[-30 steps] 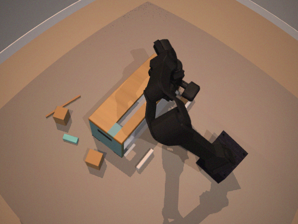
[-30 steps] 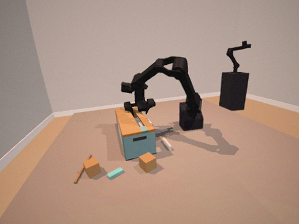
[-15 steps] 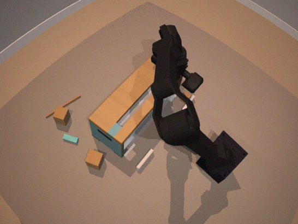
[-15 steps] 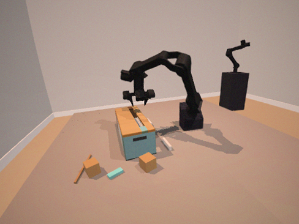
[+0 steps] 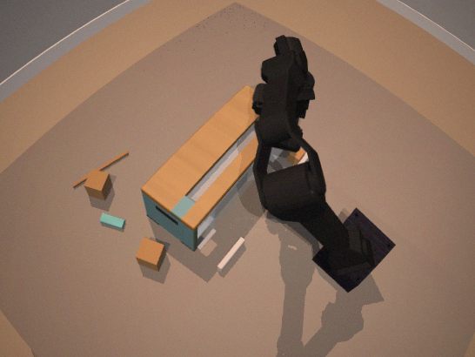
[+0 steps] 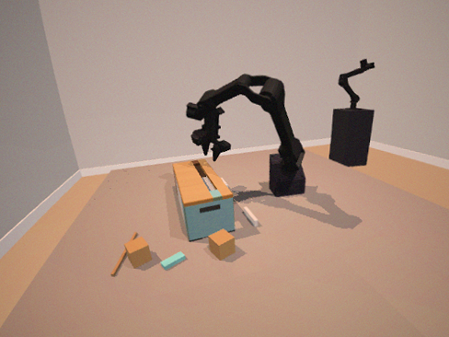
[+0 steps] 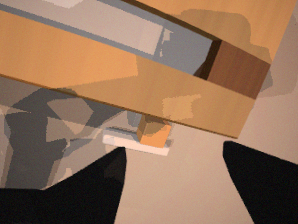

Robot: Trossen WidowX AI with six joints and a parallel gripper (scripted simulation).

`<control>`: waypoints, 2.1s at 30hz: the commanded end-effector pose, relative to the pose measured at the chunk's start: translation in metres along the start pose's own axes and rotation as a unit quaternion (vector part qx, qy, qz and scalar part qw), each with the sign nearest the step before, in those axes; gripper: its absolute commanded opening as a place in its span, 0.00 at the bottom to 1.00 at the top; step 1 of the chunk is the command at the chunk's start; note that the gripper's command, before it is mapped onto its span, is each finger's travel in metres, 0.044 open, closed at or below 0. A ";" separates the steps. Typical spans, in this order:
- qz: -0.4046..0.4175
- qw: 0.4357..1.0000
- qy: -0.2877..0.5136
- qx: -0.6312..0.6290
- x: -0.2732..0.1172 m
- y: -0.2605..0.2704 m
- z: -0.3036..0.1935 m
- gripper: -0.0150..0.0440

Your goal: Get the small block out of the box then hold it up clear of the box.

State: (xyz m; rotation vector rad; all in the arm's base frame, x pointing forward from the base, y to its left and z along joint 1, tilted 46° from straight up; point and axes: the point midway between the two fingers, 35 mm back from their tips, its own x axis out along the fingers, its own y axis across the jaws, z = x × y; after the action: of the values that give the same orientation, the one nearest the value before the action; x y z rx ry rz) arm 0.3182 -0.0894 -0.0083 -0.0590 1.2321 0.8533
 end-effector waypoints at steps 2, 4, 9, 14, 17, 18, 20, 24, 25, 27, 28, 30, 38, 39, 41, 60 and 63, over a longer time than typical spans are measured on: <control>0.040 0.890 -0.040 0.453 -0.001 -0.008 -0.013 0.74; 0.053 0.837 -0.044 0.543 -0.001 -0.010 -0.016 0.74; 0.078 0.726 -0.046 0.682 -0.002 -0.012 -0.022 0.74; 0.105 0.592 -0.041 0.798 -0.002 -0.015 -0.027 0.74; 0.119 0.504 -0.034 0.855 -0.002 -0.016 -0.030 0.74; 0.124 0.473 -0.031 0.872 -0.003 -0.017 -0.031 0.74; 0.134 0.410 -0.025 0.902 -0.003 -0.018 -0.033 0.74; 0.154 0.275 -0.010 0.949 -0.004 -0.020 -0.037 0.74; 0.158 0.241 -0.005 0.958 -0.004 -0.020 -0.038 0.74; 0.166 0.173 0.005 0.971 -0.004 -0.021 -0.040 0.74; 0.169 0.138 0.010 0.976 -0.004 -0.022 -0.041 0.74; 0.176 0.069 0.021 0.982 -0.005 -0.023 -0.043 0.74; 0.193 -0.201 0.073 0.958 -0.006 -0.026 -0.050 0.74; 0.194 -0.216 0.076 0.954 -0.006 -0.026 -0.050 0.74; 0.194 -0.220 0.077 0.953 -0.006 -0.026 -0.050 0.74; 0.195 -0.220 0.077 0.953 0.065 -0.012 -0.047 0.74; 0.195 -0.220 0.078 0.953 0.085 -0.003 -0.047 0.74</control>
State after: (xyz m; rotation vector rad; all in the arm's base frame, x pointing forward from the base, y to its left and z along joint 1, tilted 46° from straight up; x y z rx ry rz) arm 0.2946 -0.0901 -0.0814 -2.1376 -0.8383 1.3063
